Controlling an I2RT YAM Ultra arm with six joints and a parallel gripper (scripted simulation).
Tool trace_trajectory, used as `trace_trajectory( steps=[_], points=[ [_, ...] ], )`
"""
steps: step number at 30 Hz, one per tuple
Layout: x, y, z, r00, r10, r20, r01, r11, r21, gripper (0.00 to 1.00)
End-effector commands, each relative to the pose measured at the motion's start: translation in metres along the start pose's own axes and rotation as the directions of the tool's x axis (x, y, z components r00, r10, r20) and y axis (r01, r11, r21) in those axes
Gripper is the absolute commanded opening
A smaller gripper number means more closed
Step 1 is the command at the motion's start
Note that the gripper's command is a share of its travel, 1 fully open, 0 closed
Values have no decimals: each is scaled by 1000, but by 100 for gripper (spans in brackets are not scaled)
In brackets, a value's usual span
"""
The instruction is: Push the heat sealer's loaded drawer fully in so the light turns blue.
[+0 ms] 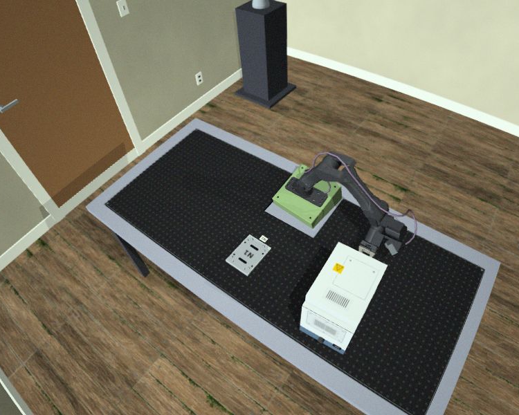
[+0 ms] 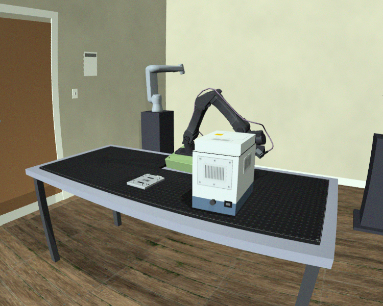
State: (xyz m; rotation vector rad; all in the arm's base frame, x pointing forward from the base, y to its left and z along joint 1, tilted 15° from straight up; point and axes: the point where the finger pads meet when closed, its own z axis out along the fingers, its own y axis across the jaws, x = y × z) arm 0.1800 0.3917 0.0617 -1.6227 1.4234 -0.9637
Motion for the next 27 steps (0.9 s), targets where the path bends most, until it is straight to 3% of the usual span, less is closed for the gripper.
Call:
trace_trajectory(
  steps=[1,15,27],
  points=[
    [-11,-11,-10,999,34,22,-34,999,19,30],
    [-10,-18,-31,998,52,32,-53,998,20,30],
    [-10,-7,-47,999,25,20,-26,1000,18,30]
  ],
)
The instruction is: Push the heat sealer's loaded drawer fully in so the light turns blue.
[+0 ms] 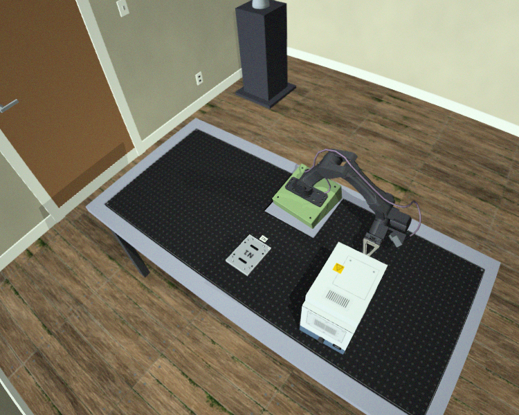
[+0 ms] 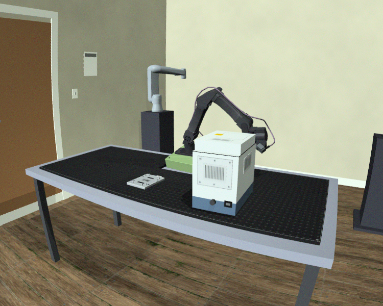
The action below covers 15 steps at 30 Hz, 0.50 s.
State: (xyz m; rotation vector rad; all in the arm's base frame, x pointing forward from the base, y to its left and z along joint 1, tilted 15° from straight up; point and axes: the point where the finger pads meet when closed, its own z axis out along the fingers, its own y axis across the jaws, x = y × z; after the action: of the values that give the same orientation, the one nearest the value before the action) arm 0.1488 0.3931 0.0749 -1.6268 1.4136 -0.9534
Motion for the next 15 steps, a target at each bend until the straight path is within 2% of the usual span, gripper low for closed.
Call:
trace_trajectory(
  steps=[1,15],
  points=[
    [-6,-7,-14,1000,24,6,-24,1000,17,30],
    [-6,-6,-34,1000,20,6,-21,1000,17,30]
  ],
)
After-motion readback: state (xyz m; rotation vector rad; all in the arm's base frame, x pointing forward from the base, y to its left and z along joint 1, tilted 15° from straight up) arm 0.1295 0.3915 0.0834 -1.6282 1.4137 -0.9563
